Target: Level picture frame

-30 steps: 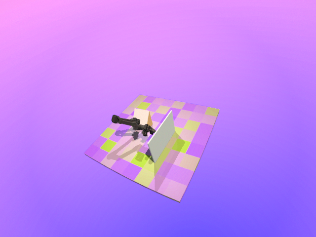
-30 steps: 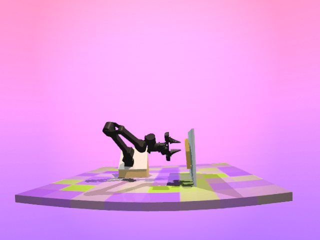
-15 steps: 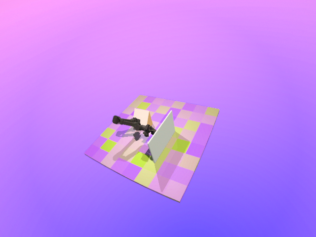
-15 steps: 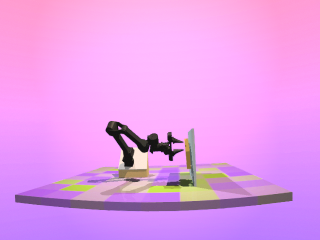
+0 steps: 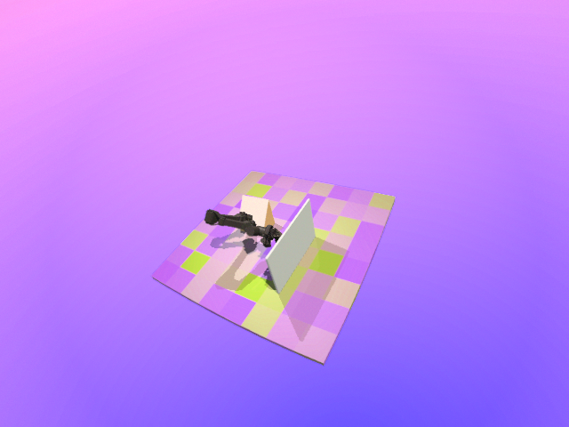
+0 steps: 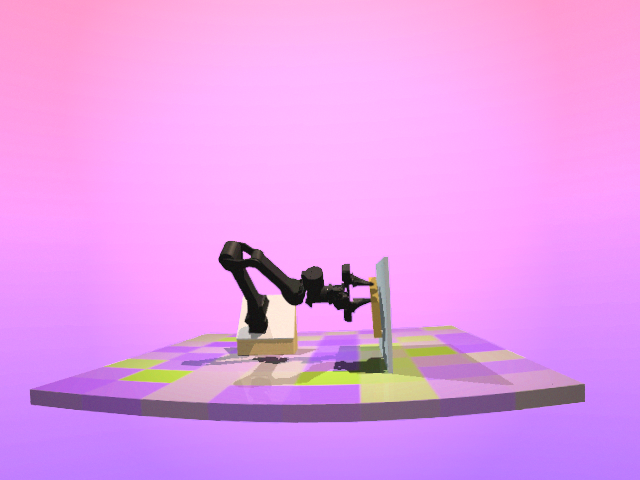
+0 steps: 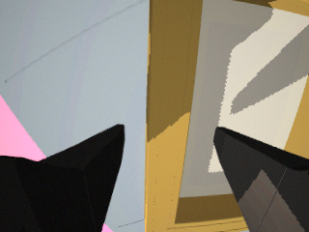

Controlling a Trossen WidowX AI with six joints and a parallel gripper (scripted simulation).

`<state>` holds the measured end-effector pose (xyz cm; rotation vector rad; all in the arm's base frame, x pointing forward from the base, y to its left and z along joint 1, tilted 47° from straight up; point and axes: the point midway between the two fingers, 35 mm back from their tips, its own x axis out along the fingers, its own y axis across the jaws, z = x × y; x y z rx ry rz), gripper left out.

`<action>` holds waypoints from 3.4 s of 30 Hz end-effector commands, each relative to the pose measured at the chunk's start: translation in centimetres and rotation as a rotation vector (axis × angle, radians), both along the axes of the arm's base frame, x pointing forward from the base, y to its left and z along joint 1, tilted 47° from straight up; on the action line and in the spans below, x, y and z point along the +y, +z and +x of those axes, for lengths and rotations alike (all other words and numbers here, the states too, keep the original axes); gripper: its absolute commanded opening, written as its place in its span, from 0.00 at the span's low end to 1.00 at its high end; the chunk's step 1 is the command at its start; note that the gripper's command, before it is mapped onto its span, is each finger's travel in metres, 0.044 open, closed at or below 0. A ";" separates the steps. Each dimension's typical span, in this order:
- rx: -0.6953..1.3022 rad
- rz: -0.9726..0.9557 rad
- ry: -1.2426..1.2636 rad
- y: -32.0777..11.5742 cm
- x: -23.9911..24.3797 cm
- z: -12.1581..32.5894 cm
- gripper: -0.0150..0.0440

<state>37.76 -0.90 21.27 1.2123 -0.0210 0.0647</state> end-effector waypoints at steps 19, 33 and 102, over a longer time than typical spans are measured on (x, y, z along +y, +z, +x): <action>-0.007 -0.001 -0.005 0.2 -0.1 0.2 0.69; -0.007 -0.001 -0.005 0.3 -0.1 0.2 0.69; -0.007 0.000 -0.005 0.9 0.2 0.1 0.25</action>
